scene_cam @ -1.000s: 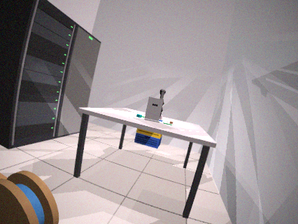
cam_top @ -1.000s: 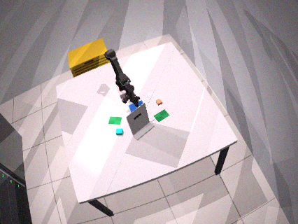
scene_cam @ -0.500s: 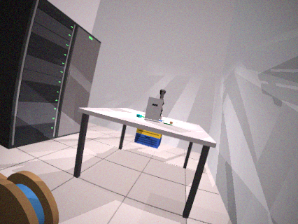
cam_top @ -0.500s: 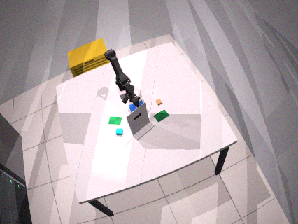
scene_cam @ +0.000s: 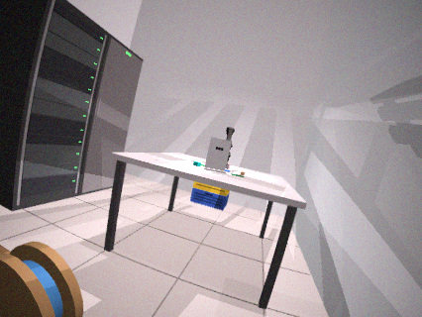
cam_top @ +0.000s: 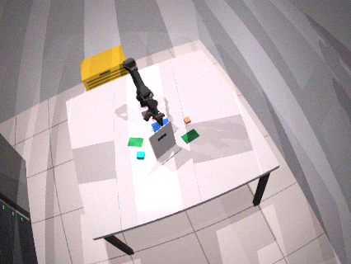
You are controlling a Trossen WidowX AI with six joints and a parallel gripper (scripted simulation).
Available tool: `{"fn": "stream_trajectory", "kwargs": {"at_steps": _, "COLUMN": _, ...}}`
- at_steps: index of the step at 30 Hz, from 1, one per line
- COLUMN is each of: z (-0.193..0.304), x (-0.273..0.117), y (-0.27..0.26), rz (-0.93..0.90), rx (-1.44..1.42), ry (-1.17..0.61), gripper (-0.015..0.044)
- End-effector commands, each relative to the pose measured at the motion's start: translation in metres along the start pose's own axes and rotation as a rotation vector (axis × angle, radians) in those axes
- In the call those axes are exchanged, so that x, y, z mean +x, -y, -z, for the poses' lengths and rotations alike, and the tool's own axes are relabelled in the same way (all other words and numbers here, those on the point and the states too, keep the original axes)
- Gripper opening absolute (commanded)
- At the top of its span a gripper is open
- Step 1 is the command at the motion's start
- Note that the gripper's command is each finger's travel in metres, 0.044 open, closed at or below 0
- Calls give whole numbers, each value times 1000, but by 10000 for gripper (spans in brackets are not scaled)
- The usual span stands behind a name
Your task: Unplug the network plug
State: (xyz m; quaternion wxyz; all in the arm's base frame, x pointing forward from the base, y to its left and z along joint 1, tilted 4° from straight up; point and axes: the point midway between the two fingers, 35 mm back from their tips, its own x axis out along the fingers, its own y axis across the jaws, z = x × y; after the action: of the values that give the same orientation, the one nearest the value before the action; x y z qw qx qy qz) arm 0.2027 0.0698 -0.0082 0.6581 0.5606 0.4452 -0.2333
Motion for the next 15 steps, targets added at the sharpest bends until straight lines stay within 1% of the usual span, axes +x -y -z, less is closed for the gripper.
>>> {"fn": "stream_trajectory", "kwargs": {"at_steps": 1, "z": 0, "x": -3, "y": -1, "rz": -2, "rx": -1, "ry": -1, "gripper": 156}}
{"fn": "stream_trajectory", "kwargs": {"at_steps": 15, "z": 0, "x": -11, "y": -2, "rz": -2, "rx": 0, "ry": 0, "gripper": 156}}
